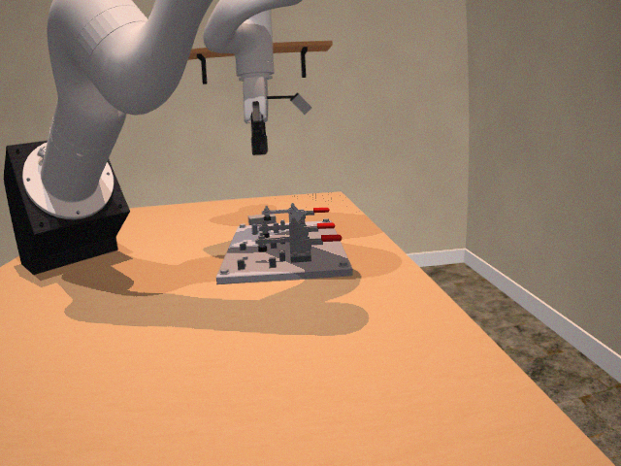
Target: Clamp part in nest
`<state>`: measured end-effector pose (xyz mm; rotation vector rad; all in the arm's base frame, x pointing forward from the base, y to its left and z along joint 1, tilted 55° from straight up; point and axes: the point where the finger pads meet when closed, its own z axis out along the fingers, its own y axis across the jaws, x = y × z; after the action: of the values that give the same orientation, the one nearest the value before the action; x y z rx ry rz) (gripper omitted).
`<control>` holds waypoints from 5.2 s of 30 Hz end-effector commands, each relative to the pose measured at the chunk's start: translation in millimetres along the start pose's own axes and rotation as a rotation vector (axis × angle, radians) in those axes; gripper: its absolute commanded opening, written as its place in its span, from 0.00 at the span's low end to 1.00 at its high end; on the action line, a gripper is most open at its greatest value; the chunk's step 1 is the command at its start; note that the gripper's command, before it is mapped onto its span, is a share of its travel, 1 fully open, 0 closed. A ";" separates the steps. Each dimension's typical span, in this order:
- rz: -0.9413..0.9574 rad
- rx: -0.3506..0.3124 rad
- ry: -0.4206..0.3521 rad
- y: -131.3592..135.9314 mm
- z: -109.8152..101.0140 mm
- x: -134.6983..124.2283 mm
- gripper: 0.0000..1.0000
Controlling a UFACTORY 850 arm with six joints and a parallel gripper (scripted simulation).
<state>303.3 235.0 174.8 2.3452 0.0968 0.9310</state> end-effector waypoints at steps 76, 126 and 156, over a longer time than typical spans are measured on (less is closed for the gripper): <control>0.001 0.001 0.000 -0.7 68.6 129.9 0.47; 0.001 0.001 0.000 -0.9 134.7 130.1 0.47; 0.001 0.001 0.000 -1.0 155.6 130.3 0.00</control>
<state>501.4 192.0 163.4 2.3457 0.0965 0.9308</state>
